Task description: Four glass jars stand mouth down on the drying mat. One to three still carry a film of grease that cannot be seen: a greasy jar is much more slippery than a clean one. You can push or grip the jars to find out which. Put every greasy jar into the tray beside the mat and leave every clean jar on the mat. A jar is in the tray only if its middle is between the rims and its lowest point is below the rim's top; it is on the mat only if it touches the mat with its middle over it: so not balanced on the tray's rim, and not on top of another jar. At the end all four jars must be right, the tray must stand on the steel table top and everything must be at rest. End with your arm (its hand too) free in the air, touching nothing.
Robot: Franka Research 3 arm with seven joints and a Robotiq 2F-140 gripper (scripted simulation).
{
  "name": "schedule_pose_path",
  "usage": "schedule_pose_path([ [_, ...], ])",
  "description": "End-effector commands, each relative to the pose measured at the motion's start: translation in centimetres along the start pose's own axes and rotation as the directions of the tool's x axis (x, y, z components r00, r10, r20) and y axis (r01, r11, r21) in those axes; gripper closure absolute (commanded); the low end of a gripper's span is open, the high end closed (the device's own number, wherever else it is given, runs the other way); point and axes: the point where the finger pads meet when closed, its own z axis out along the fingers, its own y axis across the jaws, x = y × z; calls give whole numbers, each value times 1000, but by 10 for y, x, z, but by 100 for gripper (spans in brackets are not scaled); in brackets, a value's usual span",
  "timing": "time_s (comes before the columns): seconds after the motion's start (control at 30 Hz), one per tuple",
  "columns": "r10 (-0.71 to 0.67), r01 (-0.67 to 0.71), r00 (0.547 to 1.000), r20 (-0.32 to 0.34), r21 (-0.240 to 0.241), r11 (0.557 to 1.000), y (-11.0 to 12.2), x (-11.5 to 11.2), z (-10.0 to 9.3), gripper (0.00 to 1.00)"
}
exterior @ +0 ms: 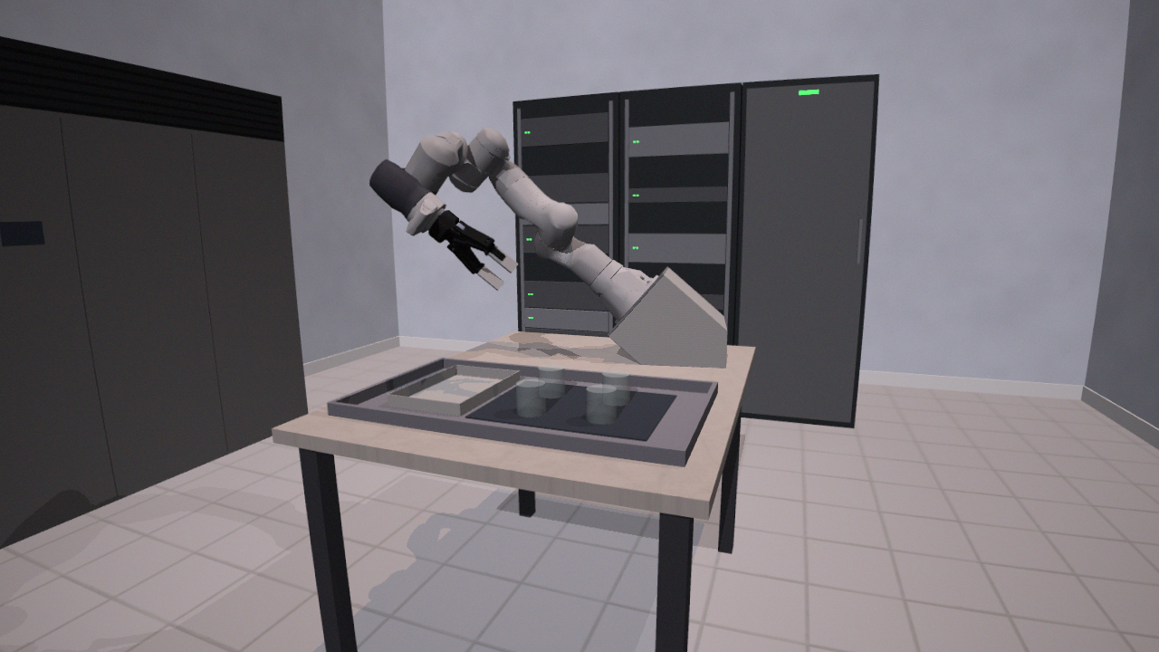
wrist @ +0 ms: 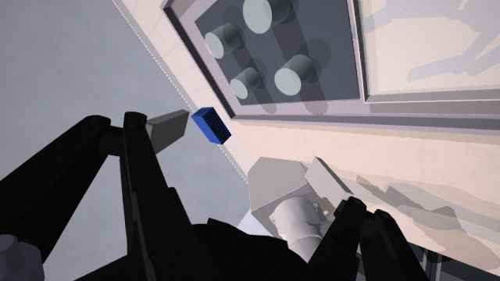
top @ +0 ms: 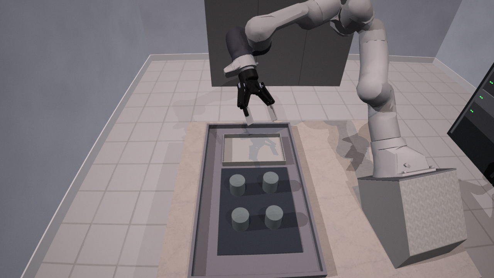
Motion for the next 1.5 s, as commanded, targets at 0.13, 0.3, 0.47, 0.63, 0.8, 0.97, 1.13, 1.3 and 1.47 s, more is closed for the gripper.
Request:
schedule_pose_path([
  [0.13, -56, 56, 998, 3, -15, 998, -8, -16, 35, 0],
  [0.3, -77, 77, 997, 17, -36, 996, -9, -27, 59, 0],
  [0.47, -103, 105, 994, 35, -62, 993, -10, -42, 88, 0],
  [0.63, -128, 132, 990, 53, -88, 987, -12, -57, 118, 0],
  [0.8, -143, 149, 988, 64, -103, 984, -12, -66, 136, 0],
  [0.97, -167, 176, 982, 83, -128, 976, -14, -81, 165, 0],
  [1.13, -190, 204, 976, 103, -151, 967, -15, -96, 195, 0],
  [1.3, -91, 99, 993, 70, -117, 988, -14, -96, 191, 0],
  [1.47, -91, 99, 993, 70, -117, 988, -14, -96, 191, 0],
])
